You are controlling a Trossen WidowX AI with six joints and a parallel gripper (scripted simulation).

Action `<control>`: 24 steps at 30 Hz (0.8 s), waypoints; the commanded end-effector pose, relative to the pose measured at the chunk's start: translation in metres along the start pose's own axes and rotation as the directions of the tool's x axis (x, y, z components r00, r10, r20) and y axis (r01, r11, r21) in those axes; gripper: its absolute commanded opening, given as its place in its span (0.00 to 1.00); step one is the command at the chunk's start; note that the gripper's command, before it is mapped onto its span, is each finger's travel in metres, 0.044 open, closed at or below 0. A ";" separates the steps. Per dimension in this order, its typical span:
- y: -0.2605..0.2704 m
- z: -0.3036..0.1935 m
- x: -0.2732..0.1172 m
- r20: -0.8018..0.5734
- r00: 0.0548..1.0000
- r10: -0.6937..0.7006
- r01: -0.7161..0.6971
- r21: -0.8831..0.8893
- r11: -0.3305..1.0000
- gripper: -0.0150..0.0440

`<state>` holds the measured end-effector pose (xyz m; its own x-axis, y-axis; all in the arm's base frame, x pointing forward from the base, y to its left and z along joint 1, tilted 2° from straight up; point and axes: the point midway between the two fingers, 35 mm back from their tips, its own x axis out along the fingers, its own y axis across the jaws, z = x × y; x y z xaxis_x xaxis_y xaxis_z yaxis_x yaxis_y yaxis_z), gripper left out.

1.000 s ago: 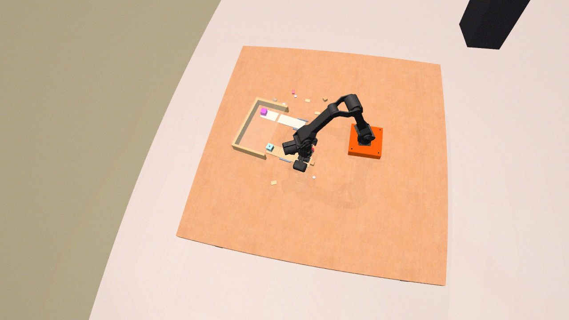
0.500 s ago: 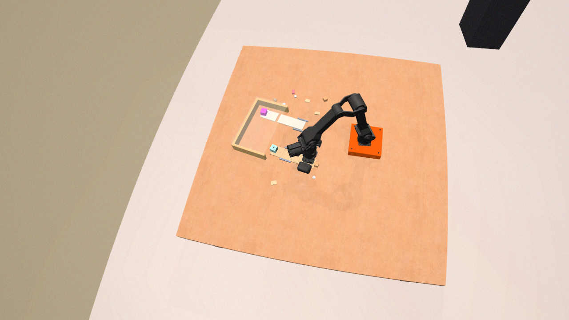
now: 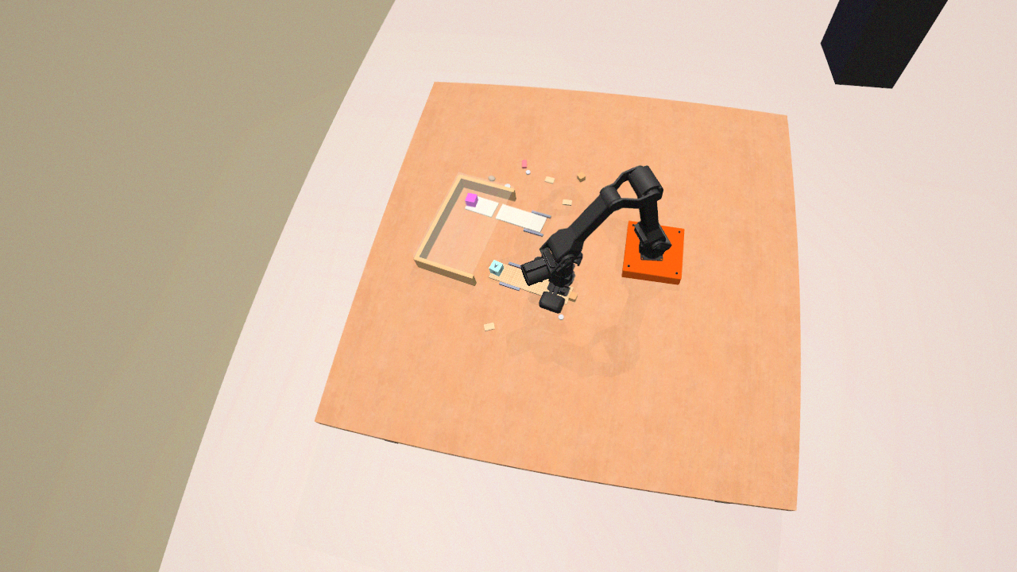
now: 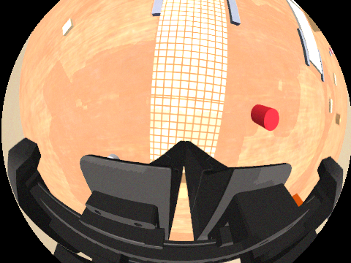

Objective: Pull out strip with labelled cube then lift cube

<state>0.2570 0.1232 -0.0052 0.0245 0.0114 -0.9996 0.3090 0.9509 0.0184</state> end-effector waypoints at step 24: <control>0.003 0.028 -0.043 -0.025 1.000 -0.010 0.012 0.092 0.996 0.57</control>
<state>0.2744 0.1198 0.0371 0.0022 0.0080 -1.0000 0.3700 0.9290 0.0082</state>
